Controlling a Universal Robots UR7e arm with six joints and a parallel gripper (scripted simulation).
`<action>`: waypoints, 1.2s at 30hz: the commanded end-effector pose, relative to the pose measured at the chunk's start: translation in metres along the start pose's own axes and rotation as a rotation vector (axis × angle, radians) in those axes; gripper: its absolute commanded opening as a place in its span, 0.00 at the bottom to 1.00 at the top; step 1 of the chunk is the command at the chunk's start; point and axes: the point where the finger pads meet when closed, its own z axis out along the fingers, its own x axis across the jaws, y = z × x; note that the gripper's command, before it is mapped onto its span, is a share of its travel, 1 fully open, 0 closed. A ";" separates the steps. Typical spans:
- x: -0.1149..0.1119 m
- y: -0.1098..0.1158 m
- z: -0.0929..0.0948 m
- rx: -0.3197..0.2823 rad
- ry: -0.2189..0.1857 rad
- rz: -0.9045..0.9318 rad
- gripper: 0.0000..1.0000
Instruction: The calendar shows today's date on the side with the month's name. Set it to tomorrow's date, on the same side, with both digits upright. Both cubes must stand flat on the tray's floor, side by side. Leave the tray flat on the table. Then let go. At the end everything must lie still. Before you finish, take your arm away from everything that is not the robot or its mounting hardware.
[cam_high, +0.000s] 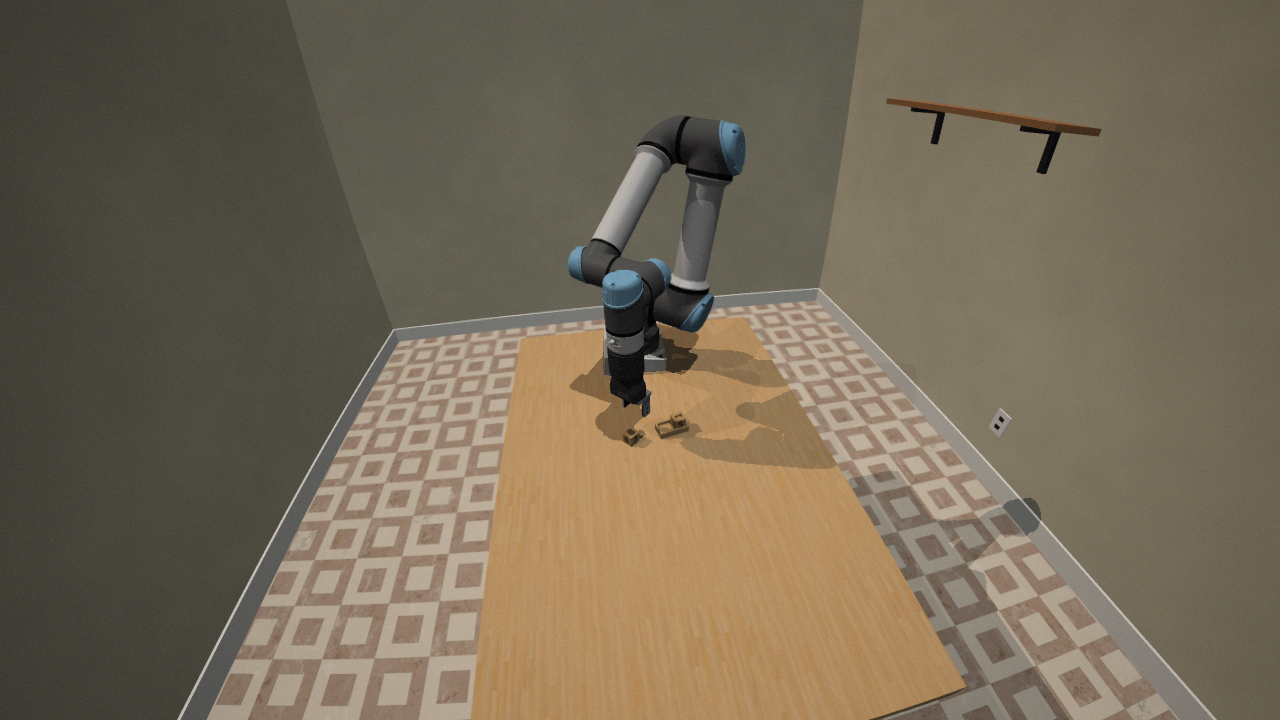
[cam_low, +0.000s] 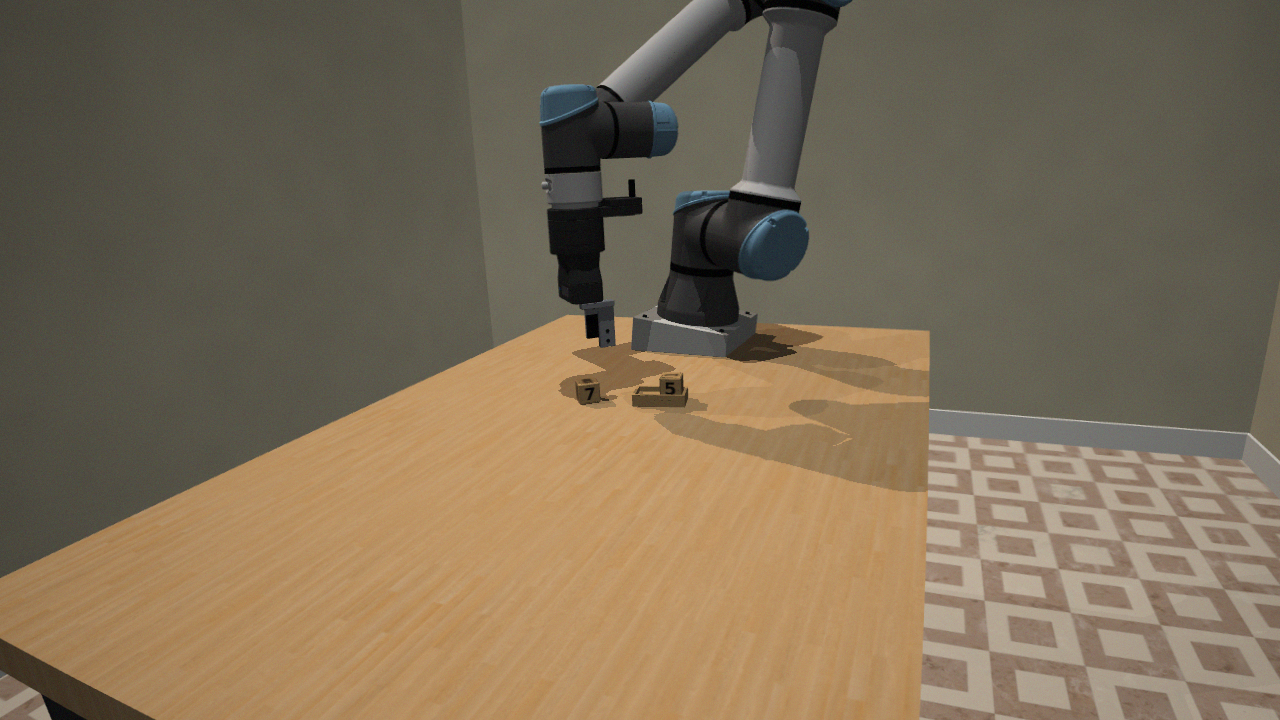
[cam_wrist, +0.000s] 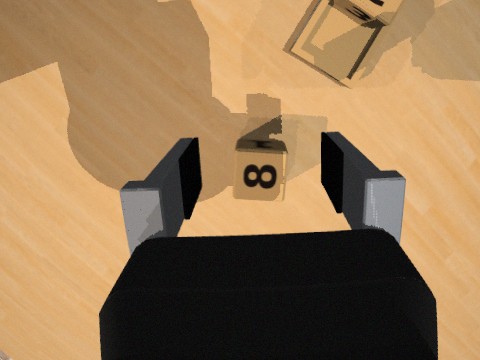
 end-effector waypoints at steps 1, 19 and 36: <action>-0.001 0.001 -0.001 0.001 0.006 -0.154 1.00; -0.005 0.007 -0.003 -0.001 0.006 -0.712 1.00; -0.004 0.017 -0.004 -0.002 0.006 -1.185 1.00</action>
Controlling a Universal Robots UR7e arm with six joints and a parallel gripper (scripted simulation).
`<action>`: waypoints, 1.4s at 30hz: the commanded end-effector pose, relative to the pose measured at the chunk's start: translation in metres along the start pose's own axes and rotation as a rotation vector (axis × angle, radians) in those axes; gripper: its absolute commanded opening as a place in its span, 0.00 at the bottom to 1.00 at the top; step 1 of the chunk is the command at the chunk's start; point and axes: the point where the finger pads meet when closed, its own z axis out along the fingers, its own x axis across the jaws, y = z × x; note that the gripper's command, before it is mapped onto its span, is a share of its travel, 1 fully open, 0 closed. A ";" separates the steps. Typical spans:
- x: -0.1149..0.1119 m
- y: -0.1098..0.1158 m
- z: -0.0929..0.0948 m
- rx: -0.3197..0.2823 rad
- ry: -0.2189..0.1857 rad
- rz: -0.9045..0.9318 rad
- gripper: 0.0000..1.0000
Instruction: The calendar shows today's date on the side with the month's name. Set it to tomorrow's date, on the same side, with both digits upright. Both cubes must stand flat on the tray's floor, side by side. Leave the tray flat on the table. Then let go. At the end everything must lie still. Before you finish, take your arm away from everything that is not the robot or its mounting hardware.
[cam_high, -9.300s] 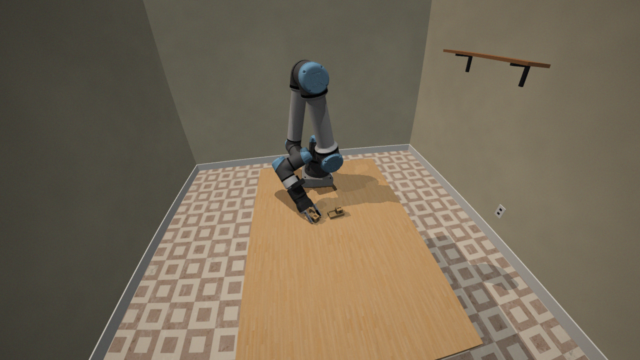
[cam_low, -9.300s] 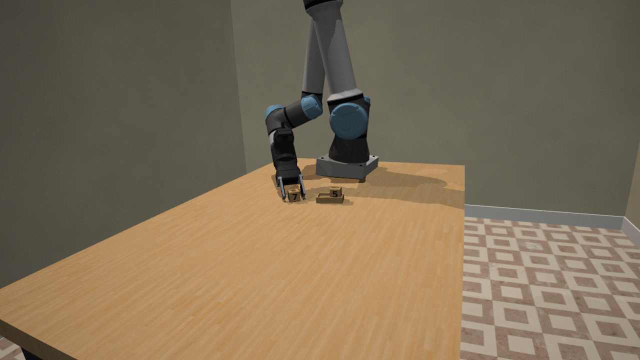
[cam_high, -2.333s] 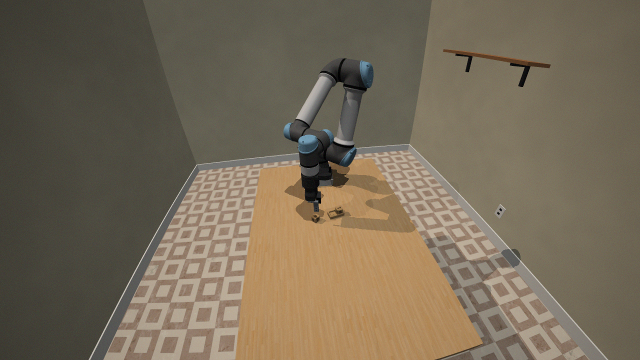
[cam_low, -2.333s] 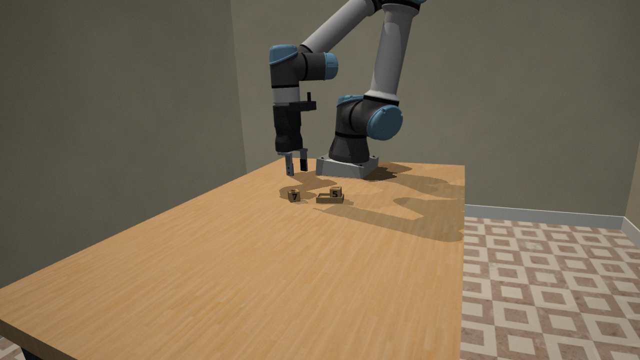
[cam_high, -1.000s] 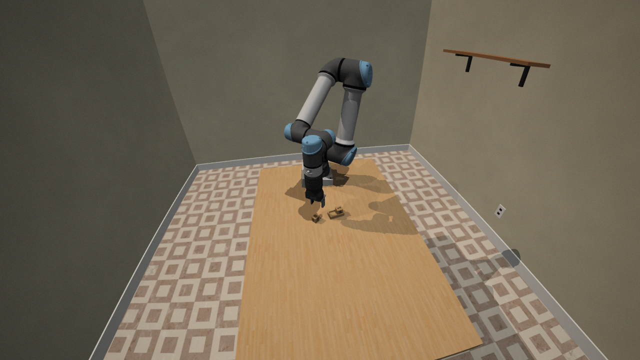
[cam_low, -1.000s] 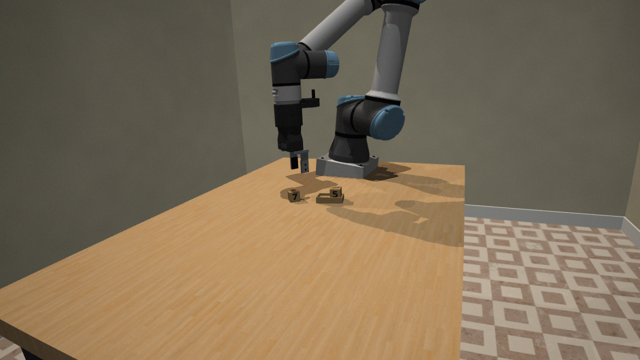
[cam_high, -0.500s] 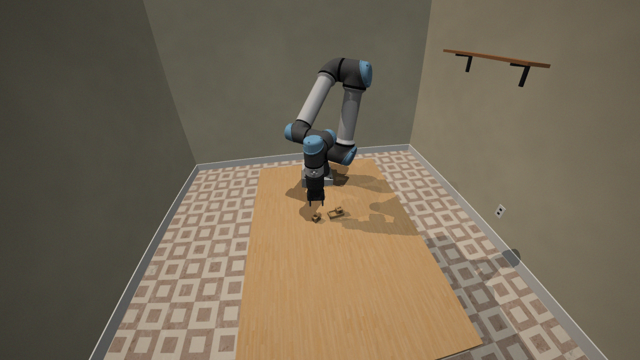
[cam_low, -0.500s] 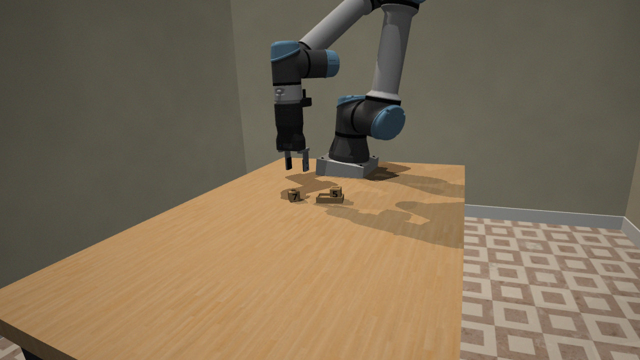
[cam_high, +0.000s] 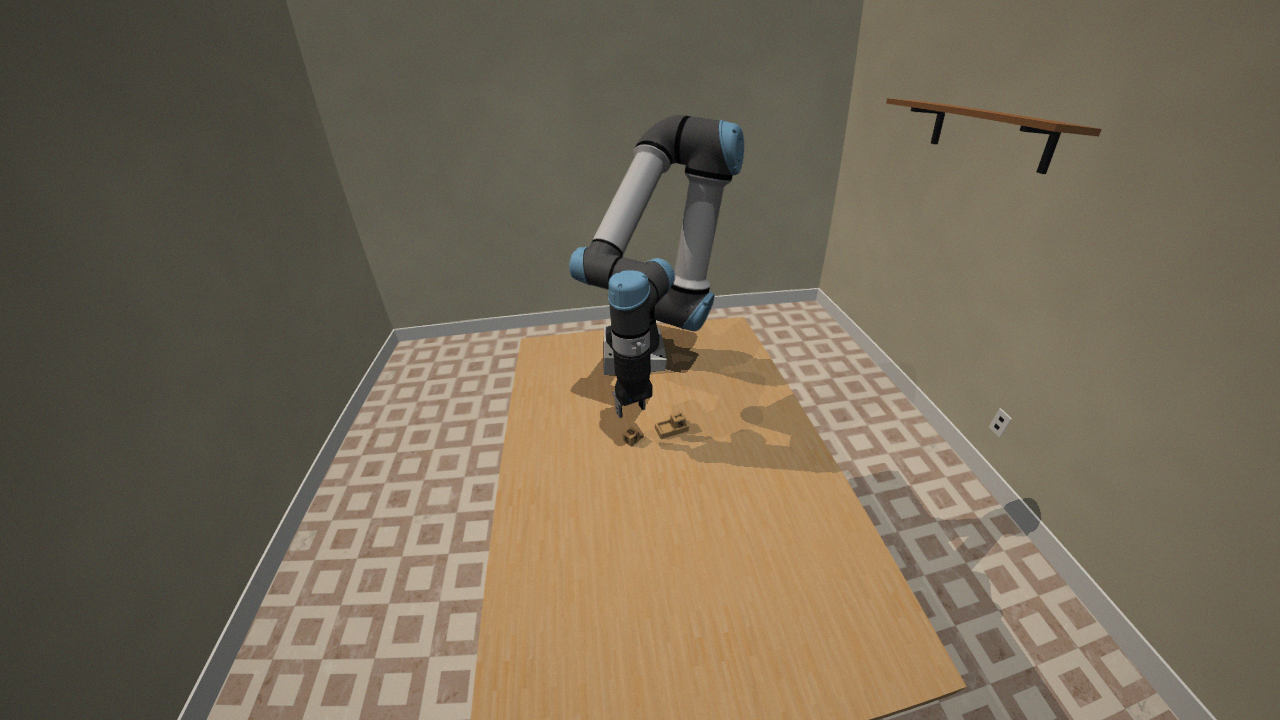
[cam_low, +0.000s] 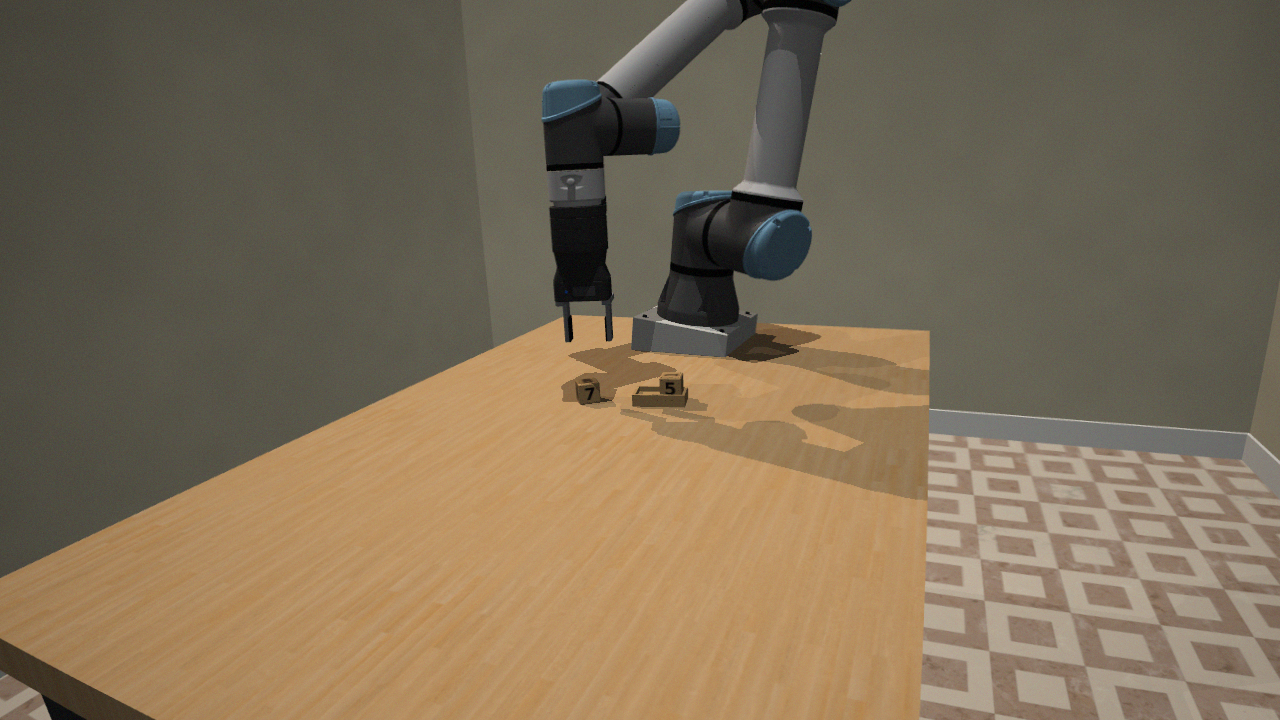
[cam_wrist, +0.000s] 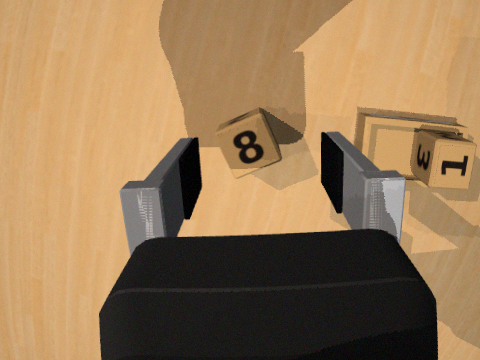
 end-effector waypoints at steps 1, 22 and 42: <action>-0.002 0.002 -0.001 -0.003 0.002 -0.113 1.00; -0.006 0.007 -0.001 -0.003 0.002 -0.344 1.00; -0.006 0.007 -0.001 -0.003 0.002 -0.354 0.87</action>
